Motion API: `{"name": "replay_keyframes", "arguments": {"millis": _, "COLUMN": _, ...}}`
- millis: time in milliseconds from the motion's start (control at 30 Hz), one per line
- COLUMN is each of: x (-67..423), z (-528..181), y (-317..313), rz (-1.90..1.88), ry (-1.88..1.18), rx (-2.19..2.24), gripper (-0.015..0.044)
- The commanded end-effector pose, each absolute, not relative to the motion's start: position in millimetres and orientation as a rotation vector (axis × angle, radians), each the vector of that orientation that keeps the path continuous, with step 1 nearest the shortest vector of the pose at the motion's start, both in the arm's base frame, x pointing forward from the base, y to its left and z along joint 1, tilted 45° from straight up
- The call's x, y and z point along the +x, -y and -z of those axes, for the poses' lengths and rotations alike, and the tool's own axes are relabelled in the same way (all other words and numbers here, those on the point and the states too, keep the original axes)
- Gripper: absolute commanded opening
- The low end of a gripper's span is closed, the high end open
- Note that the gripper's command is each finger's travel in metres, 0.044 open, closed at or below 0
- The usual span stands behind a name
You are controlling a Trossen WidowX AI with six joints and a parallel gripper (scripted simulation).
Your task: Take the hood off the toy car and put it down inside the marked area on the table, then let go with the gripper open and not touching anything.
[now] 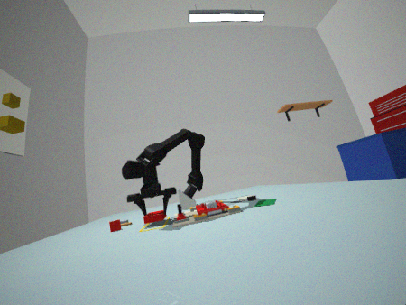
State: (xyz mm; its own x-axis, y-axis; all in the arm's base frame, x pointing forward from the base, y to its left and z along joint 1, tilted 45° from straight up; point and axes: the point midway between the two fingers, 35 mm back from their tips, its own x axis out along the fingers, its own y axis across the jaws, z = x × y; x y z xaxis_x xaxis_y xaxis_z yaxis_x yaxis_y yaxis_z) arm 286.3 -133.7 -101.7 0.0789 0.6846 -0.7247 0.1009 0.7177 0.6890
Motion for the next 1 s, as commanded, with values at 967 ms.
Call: {"name": "replay_keyframes", "arguments": {"millis": 967, "x": 287.4, "z": 110.8, "y": 124.6, "rz": -0.493, "ry": -1.449, "rx": 0.690, "gripper": 0.0105}}
